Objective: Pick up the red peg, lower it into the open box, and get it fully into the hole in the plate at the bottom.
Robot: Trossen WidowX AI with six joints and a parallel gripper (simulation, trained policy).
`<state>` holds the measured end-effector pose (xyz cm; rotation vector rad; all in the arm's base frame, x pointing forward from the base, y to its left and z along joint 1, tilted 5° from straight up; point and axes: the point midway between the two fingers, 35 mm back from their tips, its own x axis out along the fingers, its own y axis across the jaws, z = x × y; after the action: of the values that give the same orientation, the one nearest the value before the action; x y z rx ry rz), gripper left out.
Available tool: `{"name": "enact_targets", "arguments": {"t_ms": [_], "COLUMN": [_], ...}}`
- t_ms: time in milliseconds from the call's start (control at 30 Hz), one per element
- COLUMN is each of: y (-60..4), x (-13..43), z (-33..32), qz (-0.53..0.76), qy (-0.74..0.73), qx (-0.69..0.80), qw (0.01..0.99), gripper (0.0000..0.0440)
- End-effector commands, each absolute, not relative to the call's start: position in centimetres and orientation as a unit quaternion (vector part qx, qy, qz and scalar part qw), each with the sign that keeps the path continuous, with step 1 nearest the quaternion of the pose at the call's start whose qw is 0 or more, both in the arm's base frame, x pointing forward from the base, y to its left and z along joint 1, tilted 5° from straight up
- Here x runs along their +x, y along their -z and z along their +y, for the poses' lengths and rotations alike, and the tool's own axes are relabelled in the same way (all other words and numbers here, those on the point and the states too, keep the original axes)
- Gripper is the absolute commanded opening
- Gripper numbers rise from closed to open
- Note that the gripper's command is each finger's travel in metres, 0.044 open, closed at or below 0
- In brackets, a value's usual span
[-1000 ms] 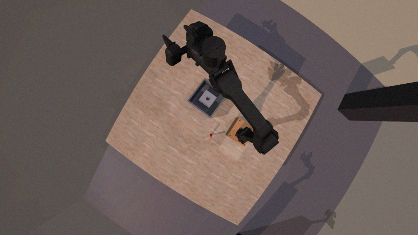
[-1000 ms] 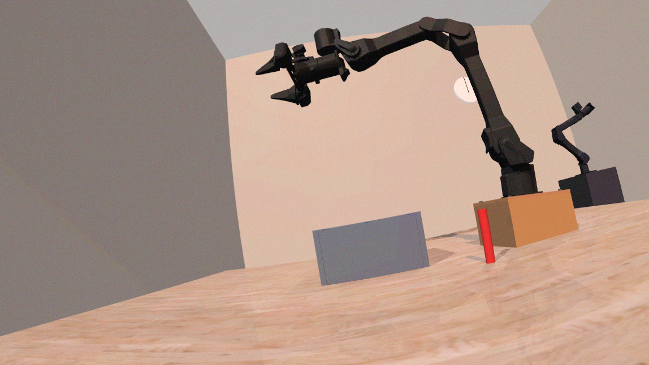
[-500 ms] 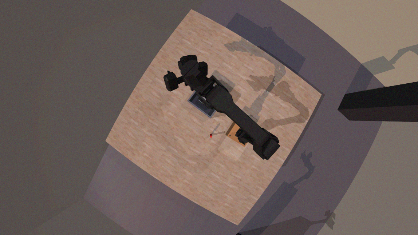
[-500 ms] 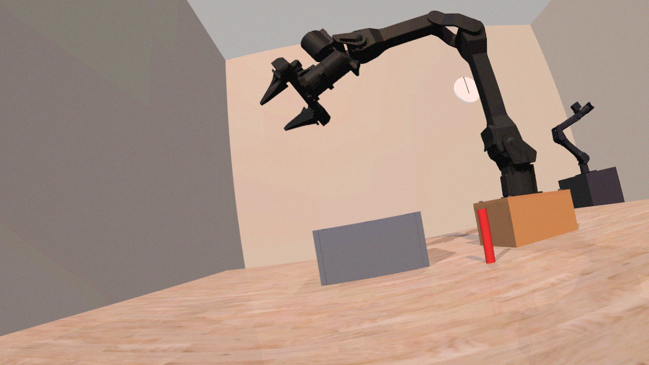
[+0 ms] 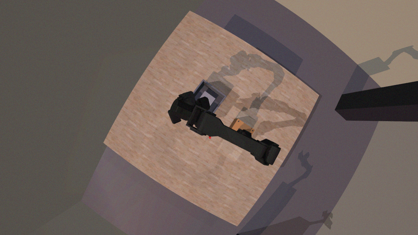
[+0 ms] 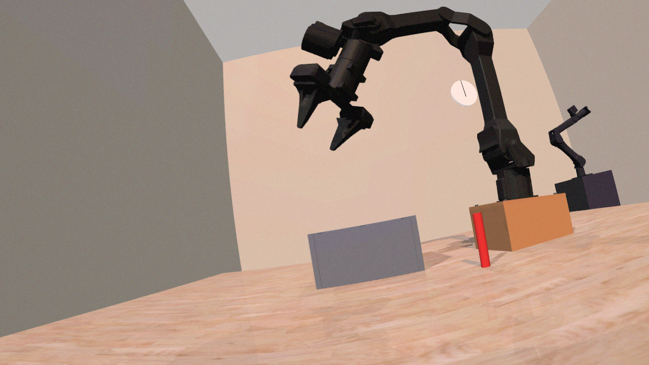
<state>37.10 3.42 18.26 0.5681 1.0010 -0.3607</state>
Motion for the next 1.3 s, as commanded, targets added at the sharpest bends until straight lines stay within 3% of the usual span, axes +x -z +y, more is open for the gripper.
{"name": "enact_targets", "arguments": {"t_ms": [0, 700, 1267], "y": [-16.7, -11.6, -5.2], "x": [33.8, 18.9, 14.8], "z": [5.4, 10.5, 11.2], "qz": [0.519, 0.674, 0.700], "qy": [0.189, 0.303, 0.342], "qx": [0.256, 0.173, 0.112], "qw": [0.793, 0.651, 0.617], "gripper": [0.0440, 0.0440, 0.0440]}}
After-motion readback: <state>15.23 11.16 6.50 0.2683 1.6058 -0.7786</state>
